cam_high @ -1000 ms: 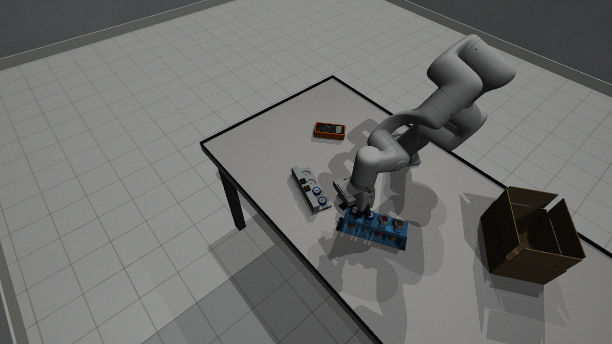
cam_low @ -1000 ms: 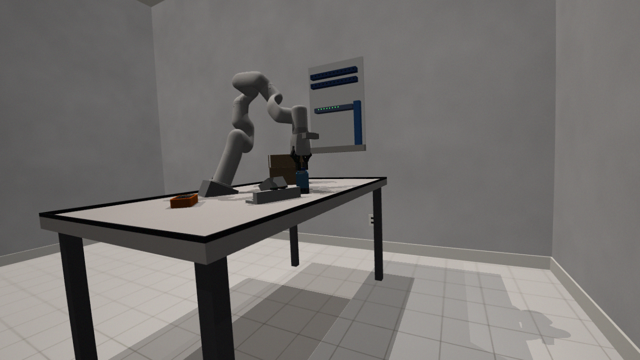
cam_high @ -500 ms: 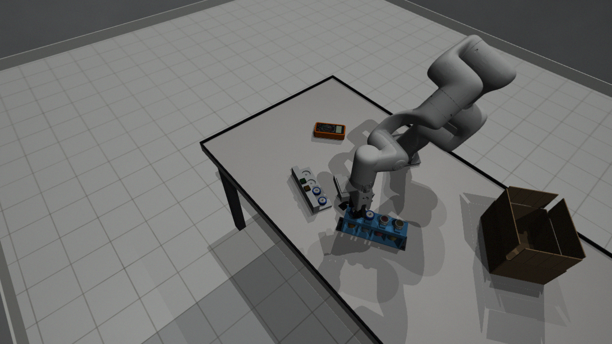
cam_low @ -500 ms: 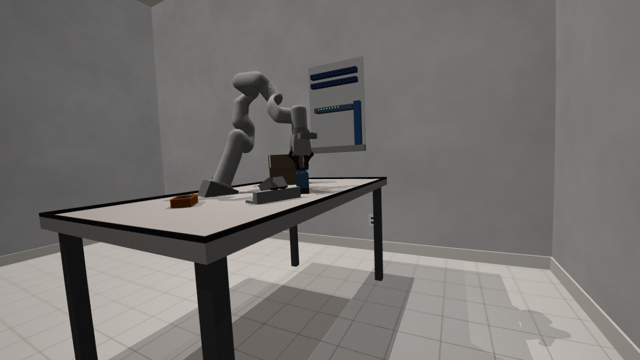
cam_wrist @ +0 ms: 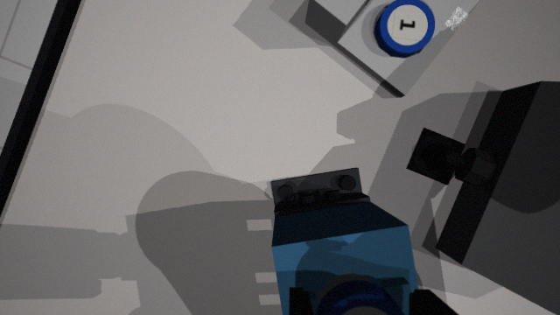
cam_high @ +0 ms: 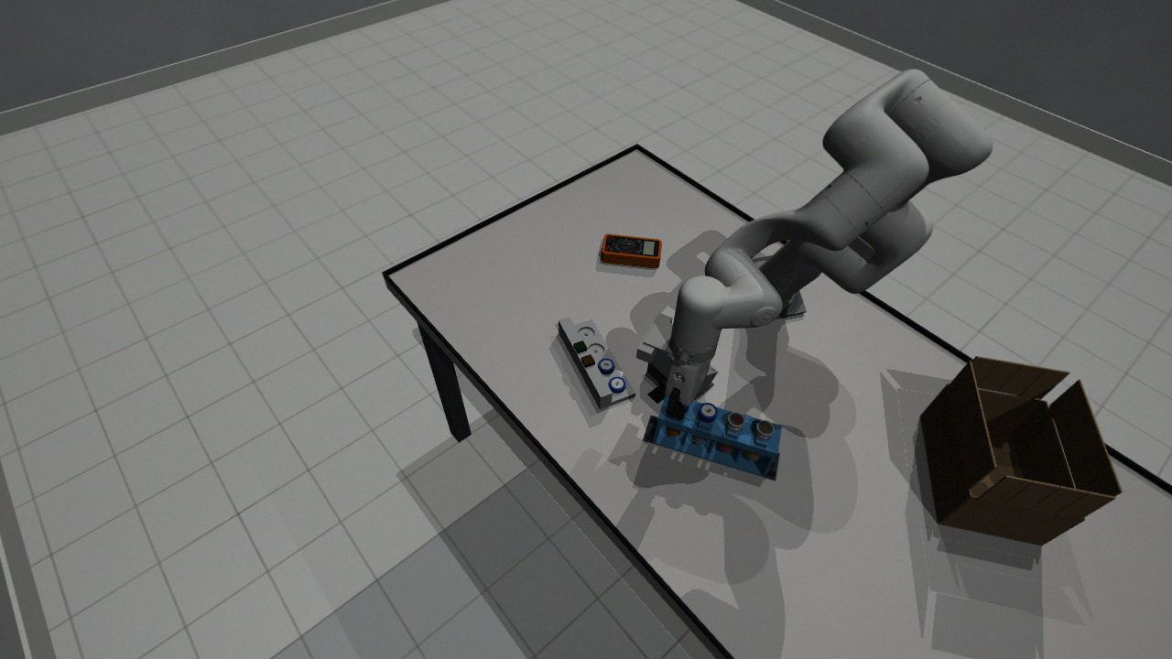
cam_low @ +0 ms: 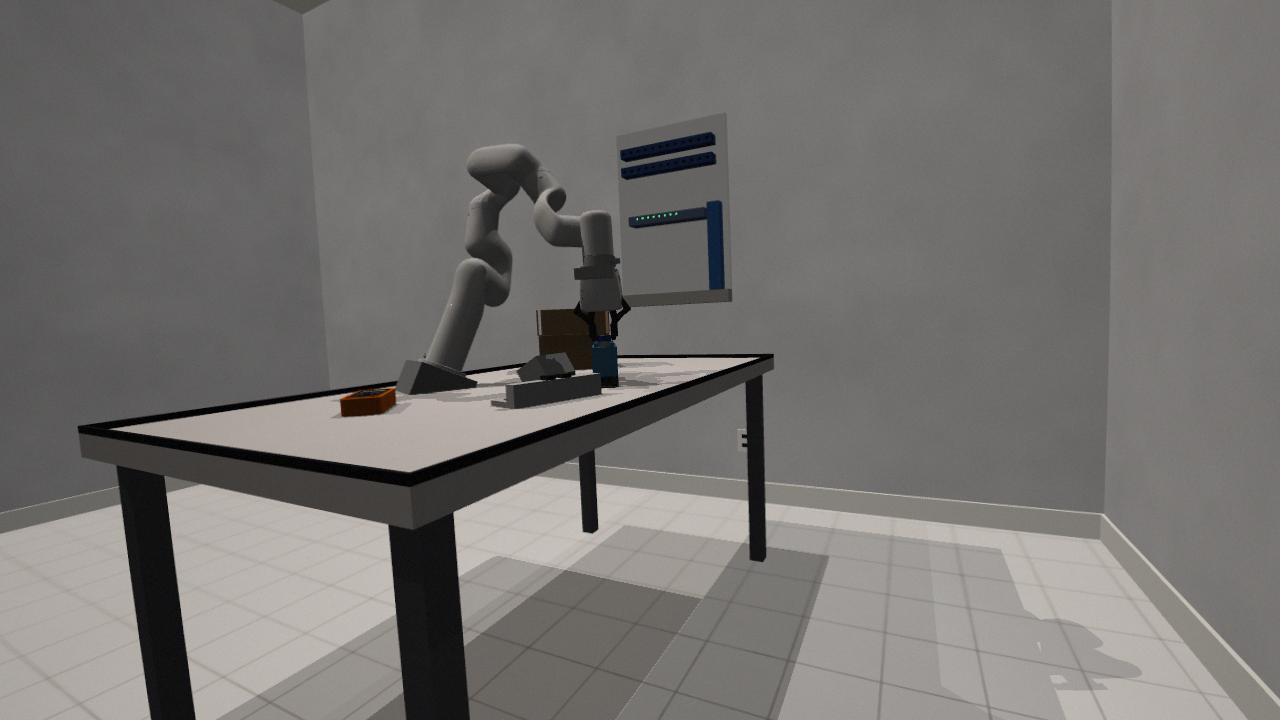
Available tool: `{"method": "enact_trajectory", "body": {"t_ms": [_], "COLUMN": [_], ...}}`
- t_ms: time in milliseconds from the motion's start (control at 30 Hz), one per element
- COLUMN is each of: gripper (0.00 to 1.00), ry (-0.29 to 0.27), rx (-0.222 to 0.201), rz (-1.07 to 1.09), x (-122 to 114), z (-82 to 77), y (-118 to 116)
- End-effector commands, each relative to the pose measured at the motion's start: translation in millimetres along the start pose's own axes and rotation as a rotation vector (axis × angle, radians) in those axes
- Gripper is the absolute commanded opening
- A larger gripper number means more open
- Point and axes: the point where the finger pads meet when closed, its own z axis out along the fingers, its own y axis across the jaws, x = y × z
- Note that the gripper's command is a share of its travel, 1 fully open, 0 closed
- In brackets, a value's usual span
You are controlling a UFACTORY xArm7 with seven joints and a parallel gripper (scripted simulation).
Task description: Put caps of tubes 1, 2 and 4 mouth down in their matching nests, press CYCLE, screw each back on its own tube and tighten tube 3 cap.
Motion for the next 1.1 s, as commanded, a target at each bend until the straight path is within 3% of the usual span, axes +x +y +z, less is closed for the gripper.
{"method": "enact_trajectory", "body": {"t_ms": [0,233,467,500,967,1067], "gripper": [0.46,0.46,0.46,0.00,0.00,0.00], "ry": [0.028,0.032,0.032,0.032,0.032,0.031], "rx": [-0.010,-0.006,-0.006,-0.006,-0.006,-0.009], "rz": [0.278,0.608,0.608,0.608,0.607,0.458], "x": [0.5,0.4,0.4,0.4,0.3,0.4], "z": [-1.7,-1.7,-1.7,-1.7,-1.7,-1.8], "y": [-1.5,-1.5,-1.5,-1.5,-1.6,-1.5]}}
